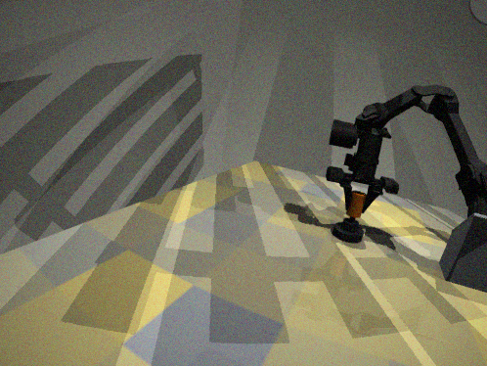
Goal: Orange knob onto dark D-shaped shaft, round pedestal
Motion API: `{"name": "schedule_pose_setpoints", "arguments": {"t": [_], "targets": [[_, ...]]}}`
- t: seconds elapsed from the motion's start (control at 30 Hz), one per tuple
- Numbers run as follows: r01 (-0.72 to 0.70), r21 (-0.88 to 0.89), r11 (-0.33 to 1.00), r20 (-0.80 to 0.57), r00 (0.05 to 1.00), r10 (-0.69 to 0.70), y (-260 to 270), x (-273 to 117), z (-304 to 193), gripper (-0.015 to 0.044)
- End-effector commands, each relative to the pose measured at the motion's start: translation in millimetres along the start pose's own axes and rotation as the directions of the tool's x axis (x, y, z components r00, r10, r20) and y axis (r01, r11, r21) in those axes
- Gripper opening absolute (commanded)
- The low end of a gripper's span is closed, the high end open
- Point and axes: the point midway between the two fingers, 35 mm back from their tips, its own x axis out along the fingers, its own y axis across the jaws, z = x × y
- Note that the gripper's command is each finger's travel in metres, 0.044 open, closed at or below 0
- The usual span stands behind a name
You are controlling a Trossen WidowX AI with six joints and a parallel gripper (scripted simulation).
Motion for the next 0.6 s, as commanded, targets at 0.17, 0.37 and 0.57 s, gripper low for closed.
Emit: {"name": "schedule_pose_setpoints", "arguments": {"t": [0.17,0.37,0.57], "targets": [[-0.005,0.007,1.000,0.001,1.000,0.005,3.8,-1.9,-0.8,0.0000],[-0.005,0.007,1.000,0.001,1.000,0.005,2.5,-1.0,-0.8,0.0000],[-0.005,0.006,1.000,0.001,1.000,0.005,-0.6,-0.9,-0.4,0.0000]]}}
